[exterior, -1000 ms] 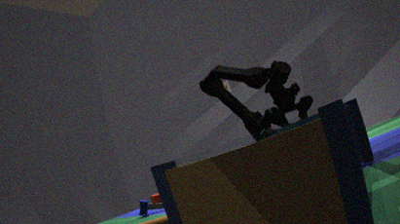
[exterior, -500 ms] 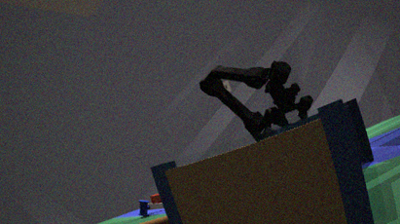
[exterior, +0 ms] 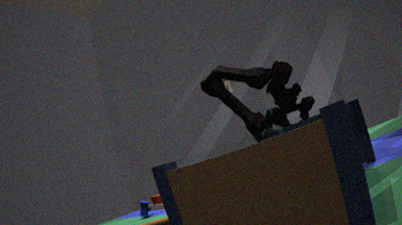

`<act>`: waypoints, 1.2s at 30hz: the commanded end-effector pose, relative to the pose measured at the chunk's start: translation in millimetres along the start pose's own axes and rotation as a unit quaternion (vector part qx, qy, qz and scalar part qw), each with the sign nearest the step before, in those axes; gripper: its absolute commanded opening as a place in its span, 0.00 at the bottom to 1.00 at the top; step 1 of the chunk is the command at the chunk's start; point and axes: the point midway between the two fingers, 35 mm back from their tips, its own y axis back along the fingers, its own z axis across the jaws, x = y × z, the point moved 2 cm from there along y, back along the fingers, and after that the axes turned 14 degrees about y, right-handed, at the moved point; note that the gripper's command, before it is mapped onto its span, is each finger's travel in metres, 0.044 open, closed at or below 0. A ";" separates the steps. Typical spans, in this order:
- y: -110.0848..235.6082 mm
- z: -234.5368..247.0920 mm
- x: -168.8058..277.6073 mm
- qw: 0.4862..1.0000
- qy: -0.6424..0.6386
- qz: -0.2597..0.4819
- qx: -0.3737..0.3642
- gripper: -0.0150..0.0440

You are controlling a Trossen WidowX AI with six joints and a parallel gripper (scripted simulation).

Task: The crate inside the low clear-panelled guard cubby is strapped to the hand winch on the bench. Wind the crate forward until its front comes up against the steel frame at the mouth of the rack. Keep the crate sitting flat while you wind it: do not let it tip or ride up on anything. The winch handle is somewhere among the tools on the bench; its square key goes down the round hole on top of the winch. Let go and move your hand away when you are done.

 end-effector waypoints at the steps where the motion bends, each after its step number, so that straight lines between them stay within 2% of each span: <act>1: 0.2 -0.4 0.1 1.000 0.000 0.001 0.002 0.25; 9: 0.2 -0.4 0.1 1.000 0.000 0.001 0.002 0.25; 26: 0.0 0.0 0.0 1.000 0.000 0.000 0.000 1.00; 29: 0.0 0.0 0.0 1.000 0.000 0.000 0.000 1.00; 32: 10.3 -1.2 -6.1 1.000 0.000 0.000 0.000 0.87; 36: 44.0 -4.3 -20.9 1.000 0.000 0.000 -0.001 0.69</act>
